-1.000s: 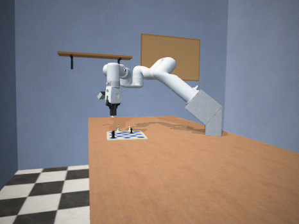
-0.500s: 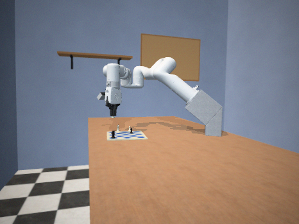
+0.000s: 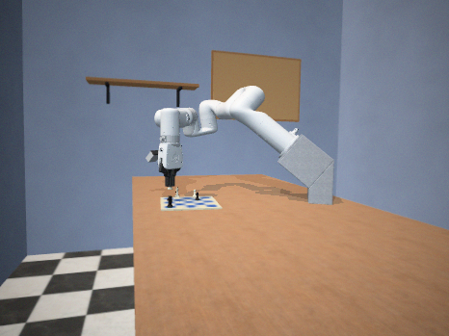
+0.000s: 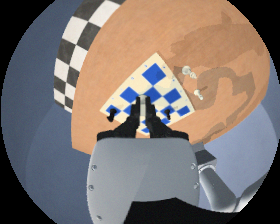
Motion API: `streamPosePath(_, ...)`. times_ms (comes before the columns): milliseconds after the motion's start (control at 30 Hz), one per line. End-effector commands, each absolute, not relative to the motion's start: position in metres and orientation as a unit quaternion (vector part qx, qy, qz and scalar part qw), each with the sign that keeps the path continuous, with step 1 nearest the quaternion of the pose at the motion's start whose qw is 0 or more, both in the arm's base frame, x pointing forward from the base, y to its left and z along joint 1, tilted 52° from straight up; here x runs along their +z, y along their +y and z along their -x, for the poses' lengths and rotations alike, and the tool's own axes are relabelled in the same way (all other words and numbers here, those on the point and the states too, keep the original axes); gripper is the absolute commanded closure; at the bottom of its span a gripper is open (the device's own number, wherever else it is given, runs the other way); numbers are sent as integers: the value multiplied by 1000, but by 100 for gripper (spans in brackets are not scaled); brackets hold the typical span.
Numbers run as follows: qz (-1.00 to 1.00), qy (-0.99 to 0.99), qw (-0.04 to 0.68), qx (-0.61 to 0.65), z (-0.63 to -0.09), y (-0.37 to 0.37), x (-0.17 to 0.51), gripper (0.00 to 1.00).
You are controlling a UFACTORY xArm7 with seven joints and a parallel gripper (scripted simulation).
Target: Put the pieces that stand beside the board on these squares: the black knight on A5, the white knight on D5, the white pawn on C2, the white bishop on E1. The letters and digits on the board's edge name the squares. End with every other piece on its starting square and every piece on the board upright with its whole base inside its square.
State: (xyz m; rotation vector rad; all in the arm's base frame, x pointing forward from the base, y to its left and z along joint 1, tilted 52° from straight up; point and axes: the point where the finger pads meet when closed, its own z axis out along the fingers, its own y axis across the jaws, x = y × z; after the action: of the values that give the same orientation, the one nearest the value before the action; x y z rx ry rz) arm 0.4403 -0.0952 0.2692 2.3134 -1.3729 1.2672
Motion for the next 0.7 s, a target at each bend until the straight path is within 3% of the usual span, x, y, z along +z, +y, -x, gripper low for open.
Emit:
streamPosePath(0, -775, -459, 82, 427, -454, -103, 259, 100)
streamPosePath(667, -775, -459, 82, 427, -467, -115, 246, 100)
